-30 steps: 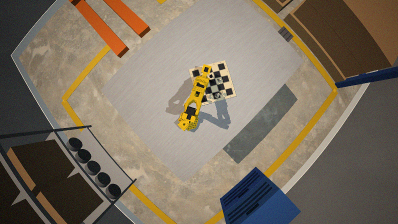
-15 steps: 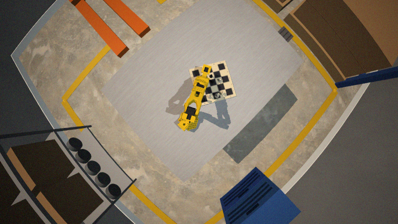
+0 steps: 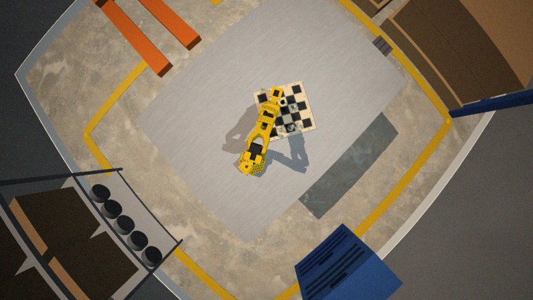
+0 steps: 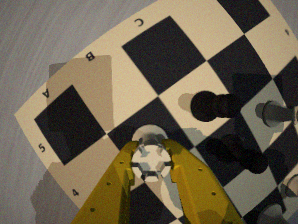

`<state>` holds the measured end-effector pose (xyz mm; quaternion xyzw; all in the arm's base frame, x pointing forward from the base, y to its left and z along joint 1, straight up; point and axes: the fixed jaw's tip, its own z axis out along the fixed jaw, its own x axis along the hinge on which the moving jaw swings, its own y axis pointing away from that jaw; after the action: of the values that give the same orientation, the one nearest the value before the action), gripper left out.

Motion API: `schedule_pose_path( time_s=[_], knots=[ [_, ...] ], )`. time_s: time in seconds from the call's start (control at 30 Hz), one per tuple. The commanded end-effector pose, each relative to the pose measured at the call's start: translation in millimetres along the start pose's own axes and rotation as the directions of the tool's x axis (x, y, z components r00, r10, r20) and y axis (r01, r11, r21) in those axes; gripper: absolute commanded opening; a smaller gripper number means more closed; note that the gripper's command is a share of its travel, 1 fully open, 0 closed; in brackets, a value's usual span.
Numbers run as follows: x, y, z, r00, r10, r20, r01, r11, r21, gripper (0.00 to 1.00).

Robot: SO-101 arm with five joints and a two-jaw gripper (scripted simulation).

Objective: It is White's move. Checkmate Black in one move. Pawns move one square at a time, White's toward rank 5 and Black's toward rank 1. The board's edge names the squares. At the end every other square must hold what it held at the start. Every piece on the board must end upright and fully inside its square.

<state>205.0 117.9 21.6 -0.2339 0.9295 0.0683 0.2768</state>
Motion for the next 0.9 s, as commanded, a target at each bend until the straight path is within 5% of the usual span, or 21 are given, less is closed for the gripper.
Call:
schedule_pose_path(
  time_s=[0.0, 0.37, 0.87],
  knots=[
    [7.7, -2.8, 2.8, 0.999, 0.012, -0.031, -0.012, 1.0, 0.006, 0.0],
    [1.4, -4.7, -7.3, 0.999, 0.012, -0.031, -0.012, 1.0, 0.01, 0.0],
    [-19.6, -4.8, -40.5, 0.999, 0.012, -0.03, -0.012, 1.0, 0.01, 0.0]
  ],
)
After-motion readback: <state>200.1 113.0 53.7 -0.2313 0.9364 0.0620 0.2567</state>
